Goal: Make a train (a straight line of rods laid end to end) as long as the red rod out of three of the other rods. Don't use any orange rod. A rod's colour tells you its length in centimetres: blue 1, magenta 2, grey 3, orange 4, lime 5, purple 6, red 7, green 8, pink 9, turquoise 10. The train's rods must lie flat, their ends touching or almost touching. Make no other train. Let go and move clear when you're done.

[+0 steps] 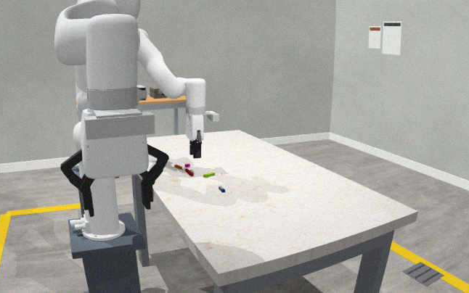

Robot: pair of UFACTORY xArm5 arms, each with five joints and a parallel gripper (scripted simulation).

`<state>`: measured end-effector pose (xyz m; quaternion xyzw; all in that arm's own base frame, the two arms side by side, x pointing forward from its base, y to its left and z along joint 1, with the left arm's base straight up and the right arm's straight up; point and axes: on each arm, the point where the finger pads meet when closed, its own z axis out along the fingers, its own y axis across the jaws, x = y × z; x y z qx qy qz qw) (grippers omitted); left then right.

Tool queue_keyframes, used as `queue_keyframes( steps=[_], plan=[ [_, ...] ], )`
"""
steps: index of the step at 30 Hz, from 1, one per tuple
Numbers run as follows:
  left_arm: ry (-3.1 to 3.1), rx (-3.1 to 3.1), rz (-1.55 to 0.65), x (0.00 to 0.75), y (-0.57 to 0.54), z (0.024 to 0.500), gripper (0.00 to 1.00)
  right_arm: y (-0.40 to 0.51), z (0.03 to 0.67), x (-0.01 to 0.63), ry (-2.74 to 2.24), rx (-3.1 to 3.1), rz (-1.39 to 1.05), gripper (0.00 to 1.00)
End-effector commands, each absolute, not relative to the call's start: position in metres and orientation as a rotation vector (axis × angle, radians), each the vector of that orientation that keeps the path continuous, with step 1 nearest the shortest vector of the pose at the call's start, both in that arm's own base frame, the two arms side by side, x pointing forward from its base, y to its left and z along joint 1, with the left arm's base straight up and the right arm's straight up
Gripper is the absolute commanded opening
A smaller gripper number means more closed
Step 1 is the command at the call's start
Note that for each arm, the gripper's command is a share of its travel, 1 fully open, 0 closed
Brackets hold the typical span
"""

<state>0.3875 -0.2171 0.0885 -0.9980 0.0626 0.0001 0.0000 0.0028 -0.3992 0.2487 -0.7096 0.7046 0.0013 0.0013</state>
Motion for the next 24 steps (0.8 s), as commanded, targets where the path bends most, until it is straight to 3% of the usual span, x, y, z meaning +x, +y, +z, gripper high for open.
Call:
queue_keyframes(
  steps=[1,24],
  plan=[
    [0.197,-3.137,-0.005,0.3886,-0.2177,0.0898,0.48,-0.4,0.25,0.0028,2.214,-2.229,0.0,1.0],
    [0.197,-3.137,-0.005,0.3887,-0.2176,0.0826,0.48,-0.4,0.25,0.0028,2.214,-2.229,0.0,1.0]
  ],
)
